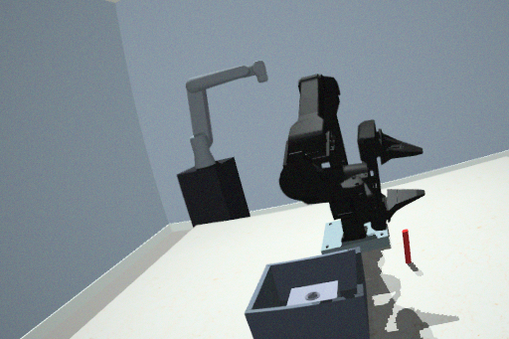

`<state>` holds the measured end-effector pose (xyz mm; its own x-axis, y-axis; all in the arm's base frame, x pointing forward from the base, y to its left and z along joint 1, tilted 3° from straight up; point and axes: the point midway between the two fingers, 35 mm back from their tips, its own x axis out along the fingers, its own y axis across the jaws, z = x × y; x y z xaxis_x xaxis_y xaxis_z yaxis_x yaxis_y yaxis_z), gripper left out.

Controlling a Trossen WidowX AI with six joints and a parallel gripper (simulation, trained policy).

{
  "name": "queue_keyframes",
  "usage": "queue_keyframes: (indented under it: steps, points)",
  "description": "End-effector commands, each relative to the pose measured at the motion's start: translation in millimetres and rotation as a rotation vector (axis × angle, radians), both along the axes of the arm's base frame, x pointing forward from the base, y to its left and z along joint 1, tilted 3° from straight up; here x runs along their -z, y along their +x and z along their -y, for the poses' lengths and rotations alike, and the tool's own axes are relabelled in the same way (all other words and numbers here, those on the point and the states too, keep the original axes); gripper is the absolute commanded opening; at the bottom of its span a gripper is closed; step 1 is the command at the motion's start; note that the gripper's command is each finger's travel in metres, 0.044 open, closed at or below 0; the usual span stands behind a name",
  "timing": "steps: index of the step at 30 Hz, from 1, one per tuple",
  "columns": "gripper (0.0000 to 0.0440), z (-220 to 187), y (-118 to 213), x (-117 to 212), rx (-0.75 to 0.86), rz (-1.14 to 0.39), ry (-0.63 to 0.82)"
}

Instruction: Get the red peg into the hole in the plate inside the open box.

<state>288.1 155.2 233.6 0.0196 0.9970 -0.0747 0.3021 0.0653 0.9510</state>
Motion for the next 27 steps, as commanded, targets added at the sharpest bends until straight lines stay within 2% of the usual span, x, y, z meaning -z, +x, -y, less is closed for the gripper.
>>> queue_keyframes:
  steps: [1, 5, 16, 27]
  points:
    - [0.0414, -1.6, -1.7, 2.0, 0.007, -0.021, -0.026]
    - [0.0440, -10.8, -12.0, 9.6, 0.017, -0.115, -0.128]
    - [0.0440, -26.5, -45.2, 37.9, 0.044, -0.354, -0.424]
    - [0.0440, -24.5, -86.3, 68.0, 0.087, -0.555, -0.745]
